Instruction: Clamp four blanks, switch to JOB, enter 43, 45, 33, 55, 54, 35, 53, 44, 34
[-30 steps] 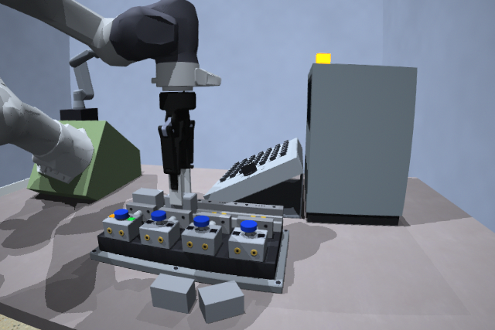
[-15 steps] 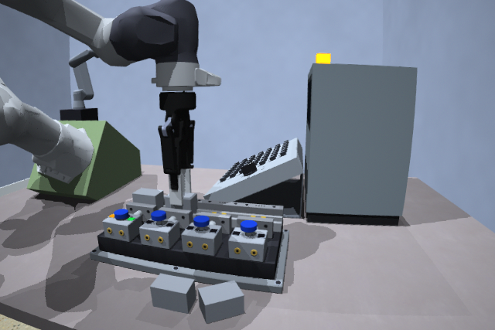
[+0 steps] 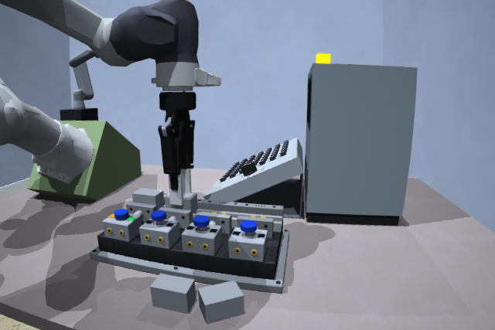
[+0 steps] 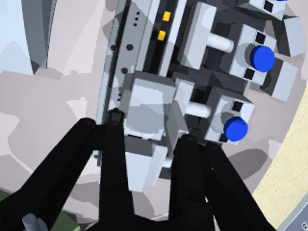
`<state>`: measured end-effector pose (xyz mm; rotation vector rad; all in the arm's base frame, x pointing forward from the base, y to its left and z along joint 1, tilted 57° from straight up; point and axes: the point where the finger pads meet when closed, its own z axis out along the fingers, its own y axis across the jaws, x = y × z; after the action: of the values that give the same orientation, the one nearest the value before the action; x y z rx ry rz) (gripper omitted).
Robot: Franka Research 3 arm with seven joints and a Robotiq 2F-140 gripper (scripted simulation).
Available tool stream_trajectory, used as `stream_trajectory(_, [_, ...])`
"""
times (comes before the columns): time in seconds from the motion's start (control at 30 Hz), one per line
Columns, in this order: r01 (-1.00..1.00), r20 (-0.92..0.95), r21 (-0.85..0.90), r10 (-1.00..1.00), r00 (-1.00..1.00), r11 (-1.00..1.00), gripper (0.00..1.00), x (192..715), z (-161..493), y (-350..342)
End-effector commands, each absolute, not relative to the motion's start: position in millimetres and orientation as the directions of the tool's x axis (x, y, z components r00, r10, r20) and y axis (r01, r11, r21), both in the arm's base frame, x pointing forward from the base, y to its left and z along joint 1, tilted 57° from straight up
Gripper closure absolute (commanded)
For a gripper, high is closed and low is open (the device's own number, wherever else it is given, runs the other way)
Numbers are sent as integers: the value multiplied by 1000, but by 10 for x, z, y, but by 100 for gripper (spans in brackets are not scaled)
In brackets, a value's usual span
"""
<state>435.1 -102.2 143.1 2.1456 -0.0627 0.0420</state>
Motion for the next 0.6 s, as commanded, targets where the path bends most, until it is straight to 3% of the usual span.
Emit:
stream_trajectory(0.0, [-64, 58, 837, -28, 998, -543, 100, 4356, 1424, -1023])
stream_trajectory(0.03, [-64, 58, 837, -28, 998, -543, 100, 4356, 1424, -1023])
stream_trajectory(0.07, [-64, 58, 837, -28, 998, -543, 60, 4356, 1424, -1023])
stream_trajectory(0.57, [-64, 58, 837, -28, 998, -543, 60, 4356, 1424, -1023])
